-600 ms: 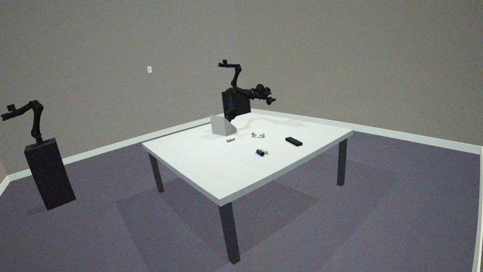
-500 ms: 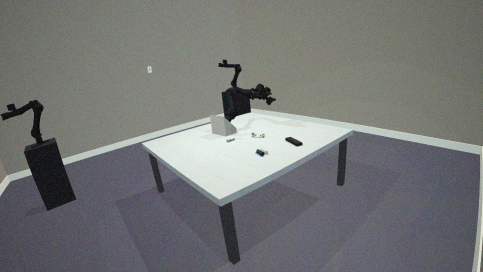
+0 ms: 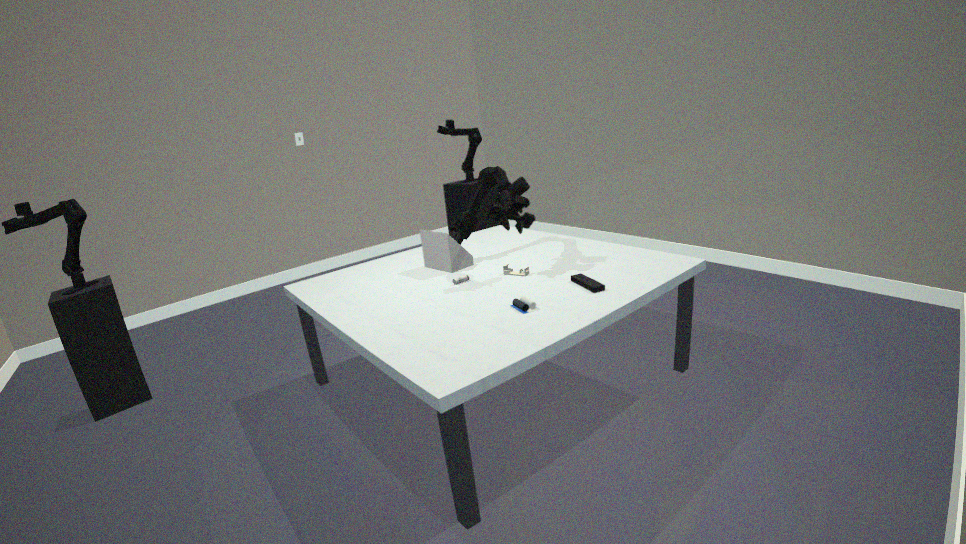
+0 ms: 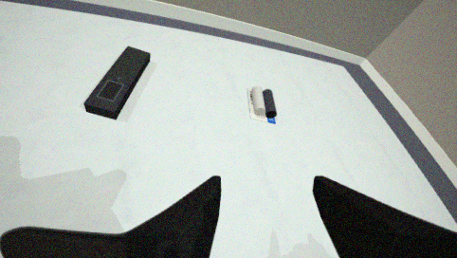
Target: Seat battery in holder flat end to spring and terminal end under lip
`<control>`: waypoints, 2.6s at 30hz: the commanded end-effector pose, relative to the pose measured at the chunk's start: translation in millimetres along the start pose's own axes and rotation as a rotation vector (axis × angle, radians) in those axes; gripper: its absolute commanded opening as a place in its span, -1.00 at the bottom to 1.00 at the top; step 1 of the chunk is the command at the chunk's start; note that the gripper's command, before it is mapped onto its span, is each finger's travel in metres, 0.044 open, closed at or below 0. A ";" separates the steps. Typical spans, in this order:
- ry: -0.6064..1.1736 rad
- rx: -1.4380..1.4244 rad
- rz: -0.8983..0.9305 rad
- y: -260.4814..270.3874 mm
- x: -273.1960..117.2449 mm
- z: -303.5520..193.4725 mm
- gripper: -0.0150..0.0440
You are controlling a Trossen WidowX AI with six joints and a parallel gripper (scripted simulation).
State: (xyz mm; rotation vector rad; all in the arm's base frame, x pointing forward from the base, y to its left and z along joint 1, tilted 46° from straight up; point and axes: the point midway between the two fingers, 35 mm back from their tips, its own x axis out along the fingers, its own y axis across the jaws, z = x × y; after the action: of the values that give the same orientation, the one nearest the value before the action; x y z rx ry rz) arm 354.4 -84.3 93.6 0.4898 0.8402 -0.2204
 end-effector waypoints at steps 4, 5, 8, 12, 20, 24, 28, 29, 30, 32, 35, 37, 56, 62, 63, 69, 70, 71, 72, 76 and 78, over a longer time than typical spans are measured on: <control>0.433 0.476 -0.117 -81.0 44.8 -78.2 0.32; 0.487 0.546 -0.132 -89.5 47.5 -89.6 0.32; 0.646 0.763 -0.171 -111.3 52.0 -123.6 0.32; 0.854 1.066 -0.217 -130.8 51.0 -167.1 0.32; 1.029 1.332 -0.248 -139.4 46.0 -200.3 0.32; 1.029 1.332 -0.248 -139.4 46.0 -200.3 0.32; 1.029 1.332 -0.248 -139.3 46.2 -200.5 0.32; 1.029 1.333 -0.248 -139.0 46.7 -201.0 0.32; 1.029 1.333 -0.248 -138.5 47.5 -201.9 0.32; 1.029 1.333 -0.248 -137.2 49.6 -204.1 0.32; 1.029 1.333 -0.248 -135.3 52.6 -207.5 0.32; 1.029 1.333 -0.248 -134.1 54.5 -209.7 0.32; 1.031 1.333 -0.246 -121.3 71.4 -232.8 0.32; 1.031 1.333 -0.246 -118.9 74.0 -237.1 0.23; 1.031 1.333 -0.246 -118.9 74.0 -237.1 0.14; 1.031 1.333 -0.246 -118.9 74.0 -237.1 -0.19; 1.031 1.333 -0.246 -118.9 74.0 -237.1 -0.22; 1.031 1.333 -0.246 -118.9 74.0 -237.1 -0.23; 1.031 1.333 -0.246 -118.9 74.0 -237.1 -0.23; 1.031 1.333 -0.246 -119.6 73.3 -235.9 -0.23; 1.030 1.333 -0.247 -125.0 66.9 -226.0 -0.23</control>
State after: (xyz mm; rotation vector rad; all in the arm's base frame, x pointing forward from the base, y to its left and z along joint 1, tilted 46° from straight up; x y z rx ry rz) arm 202.0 -71.1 -133.6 1.8450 1.7186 -0.8070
